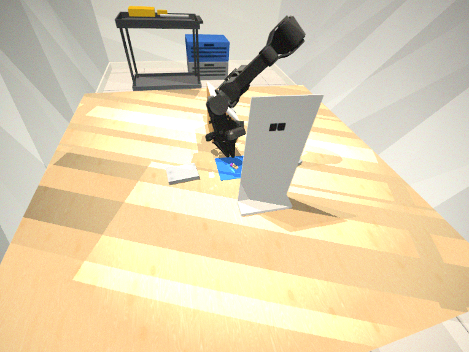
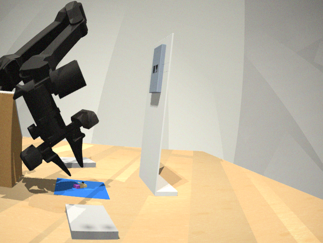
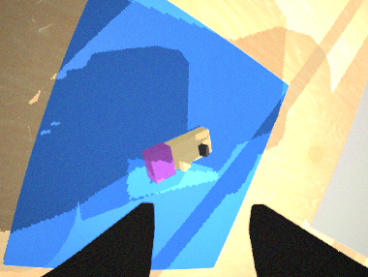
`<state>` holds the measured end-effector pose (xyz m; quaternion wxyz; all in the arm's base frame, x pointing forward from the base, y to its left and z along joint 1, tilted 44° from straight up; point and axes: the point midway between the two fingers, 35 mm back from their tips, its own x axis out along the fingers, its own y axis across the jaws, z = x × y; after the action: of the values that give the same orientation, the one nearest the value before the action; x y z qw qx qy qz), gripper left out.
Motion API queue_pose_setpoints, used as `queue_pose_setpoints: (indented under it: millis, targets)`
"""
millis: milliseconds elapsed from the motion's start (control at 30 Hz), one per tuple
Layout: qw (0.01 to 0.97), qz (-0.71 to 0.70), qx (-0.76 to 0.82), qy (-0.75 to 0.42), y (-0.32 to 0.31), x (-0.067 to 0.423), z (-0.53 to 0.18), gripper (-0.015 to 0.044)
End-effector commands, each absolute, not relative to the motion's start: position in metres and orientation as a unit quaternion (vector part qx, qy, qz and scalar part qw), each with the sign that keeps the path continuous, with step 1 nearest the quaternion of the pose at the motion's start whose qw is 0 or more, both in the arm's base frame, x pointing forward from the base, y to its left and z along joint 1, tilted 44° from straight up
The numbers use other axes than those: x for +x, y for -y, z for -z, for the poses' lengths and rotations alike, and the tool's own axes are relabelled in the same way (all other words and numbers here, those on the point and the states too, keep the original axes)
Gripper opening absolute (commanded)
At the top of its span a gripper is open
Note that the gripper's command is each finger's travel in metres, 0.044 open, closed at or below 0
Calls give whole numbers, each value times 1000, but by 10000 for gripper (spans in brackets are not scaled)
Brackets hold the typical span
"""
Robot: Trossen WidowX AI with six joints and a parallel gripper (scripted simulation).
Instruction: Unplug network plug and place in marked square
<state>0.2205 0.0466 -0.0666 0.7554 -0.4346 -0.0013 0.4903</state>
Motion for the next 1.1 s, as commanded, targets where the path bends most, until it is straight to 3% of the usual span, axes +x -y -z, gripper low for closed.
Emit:
queue_pose_setpoints:
  millis: [0, 1067]
  targets:
    - [753, -486, -443, 7, -43, 225, 65, 156]
    - [750, -488, -446, 2, -26, 227, 59, 156]
